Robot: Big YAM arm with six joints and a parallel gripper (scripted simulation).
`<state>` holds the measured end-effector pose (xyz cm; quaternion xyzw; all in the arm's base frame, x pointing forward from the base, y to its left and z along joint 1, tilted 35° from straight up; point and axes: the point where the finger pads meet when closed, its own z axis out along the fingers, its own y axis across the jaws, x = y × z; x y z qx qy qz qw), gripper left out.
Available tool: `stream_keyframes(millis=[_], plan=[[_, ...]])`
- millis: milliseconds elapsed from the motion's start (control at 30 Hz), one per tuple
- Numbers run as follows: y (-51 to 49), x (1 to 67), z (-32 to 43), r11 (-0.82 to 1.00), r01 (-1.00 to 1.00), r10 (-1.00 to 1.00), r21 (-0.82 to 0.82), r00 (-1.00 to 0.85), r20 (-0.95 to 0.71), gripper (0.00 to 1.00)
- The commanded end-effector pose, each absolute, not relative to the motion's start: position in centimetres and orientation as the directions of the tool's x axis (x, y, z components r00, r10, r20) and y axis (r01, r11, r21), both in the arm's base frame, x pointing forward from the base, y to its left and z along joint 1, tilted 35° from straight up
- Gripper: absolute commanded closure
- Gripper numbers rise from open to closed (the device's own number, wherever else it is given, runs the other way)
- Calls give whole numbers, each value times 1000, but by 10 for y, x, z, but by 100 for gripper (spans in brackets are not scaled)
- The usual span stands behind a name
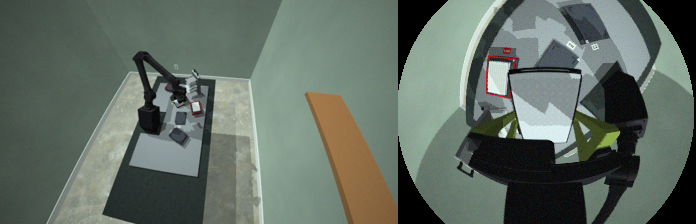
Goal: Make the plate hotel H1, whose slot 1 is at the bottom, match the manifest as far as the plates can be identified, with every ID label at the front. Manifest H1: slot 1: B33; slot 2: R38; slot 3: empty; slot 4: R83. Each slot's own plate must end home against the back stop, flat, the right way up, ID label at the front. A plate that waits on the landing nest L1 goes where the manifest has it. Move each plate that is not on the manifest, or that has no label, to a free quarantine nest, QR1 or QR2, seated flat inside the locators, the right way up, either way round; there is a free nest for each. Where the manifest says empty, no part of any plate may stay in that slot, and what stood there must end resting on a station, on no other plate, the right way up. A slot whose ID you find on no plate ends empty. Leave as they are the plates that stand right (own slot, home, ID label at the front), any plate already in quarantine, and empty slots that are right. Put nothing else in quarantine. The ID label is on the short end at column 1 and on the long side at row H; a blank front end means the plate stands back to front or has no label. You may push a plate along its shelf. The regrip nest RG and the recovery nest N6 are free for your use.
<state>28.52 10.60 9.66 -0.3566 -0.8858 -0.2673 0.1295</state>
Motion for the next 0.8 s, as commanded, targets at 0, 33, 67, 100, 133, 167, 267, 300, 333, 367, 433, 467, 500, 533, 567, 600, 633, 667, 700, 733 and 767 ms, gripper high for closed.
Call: stream_keyframes(millis=[0, 33, 67, 100, 133, 167, 267, 300, 333, 367, 433, 467, 500, 533, 567, 600, 633, 667, 700, 733, 767], plan=[[92, 292, 91, 526, 777, 636, 346, -629, 447, 14], [89, 296, 92, 512, 788, 648, 341, -615, 449, 14], [86, 300, 92, 497, 799, 660, 338, -601, 451, 14], [84, 300, 90, 481, 814, 672, 325, -581, 459, 14], [81, 297, 86, 466, 829, 683, 309, -559, 470, 14], [78, 295, 82, 450, 844, 694, 293, -536, 481, 14], [69, 302, 80, 400, 876, 724, 270, -483, 493, 14], [67, 301, 78, 383, 887, 733, 256, -461, 500, 14], [64, 300, 75, 366, 898, 742, 242, -439, 507, 14], [61, 300, 73, 349, 909, 750, 229, -417, 513, 14], [58, 300, 71, 331, 918, 758, 216, -395, 518, 14], [58, 300, 71, 331, 918, 758, 216, -395, 518, 14], [55, 302, 73, 313, 924, 766, 217, -381, 517, 14], [52, 303, 68, 296, 935, 773, 196, -355, 525, 14], [49, 304, 67, 278, 943, 781, 186, -334, 528, 14], [46, 305, 65, 260, 950, 787, 175, -313, 531, 14], [45, 305, 65, 241, 957, 793, 163, -291, 535, 14], [46, 305, 65, 222, 963, 798, 151, -269, 539, 14], [45, 306, 69, 204, 967, 804, 150, -253, 538, 14], [45, 307, 73, 185, 971, 809, 149, -237, 537, 14], [48, 306, 73, 186, 972, 809, 144, -235, 539, 14]])
